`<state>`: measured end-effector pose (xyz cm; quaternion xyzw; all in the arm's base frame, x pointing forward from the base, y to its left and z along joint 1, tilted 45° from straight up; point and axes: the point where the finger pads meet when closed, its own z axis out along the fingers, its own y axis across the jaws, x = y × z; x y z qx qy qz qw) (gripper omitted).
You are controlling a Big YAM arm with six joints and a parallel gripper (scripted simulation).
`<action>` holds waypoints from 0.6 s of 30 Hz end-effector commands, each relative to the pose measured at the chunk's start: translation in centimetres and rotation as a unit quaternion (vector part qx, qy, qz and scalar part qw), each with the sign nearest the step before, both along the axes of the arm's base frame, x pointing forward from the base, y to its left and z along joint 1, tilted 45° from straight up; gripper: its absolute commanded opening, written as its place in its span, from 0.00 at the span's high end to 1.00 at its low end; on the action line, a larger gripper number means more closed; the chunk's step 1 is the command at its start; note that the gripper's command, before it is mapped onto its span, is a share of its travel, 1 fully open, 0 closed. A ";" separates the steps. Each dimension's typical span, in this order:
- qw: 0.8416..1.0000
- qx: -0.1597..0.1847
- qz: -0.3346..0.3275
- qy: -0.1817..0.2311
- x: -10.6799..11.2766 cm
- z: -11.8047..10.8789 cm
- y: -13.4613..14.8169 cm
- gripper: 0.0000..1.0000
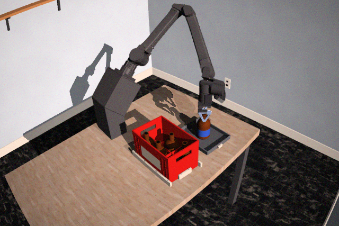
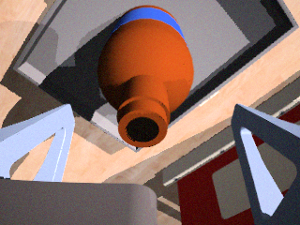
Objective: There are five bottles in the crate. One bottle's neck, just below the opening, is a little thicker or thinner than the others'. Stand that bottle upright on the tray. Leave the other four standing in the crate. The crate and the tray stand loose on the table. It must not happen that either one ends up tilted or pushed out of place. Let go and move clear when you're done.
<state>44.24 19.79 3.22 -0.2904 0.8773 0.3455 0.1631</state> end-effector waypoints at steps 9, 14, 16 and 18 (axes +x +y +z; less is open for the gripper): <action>1.000 0.004 -0.006 -0.023 1.3 3.6 -2.1 0.00; 1.000 0.003 -0.006 -0.019 0.9 3.8 -2.7 0.00; 1.000 0.003 -0.006 -0.023 1.1 4.4 -3.1 0.00; 1.000 0.004 -0.006 -0.024 1.2 4.9 -3.4 0.00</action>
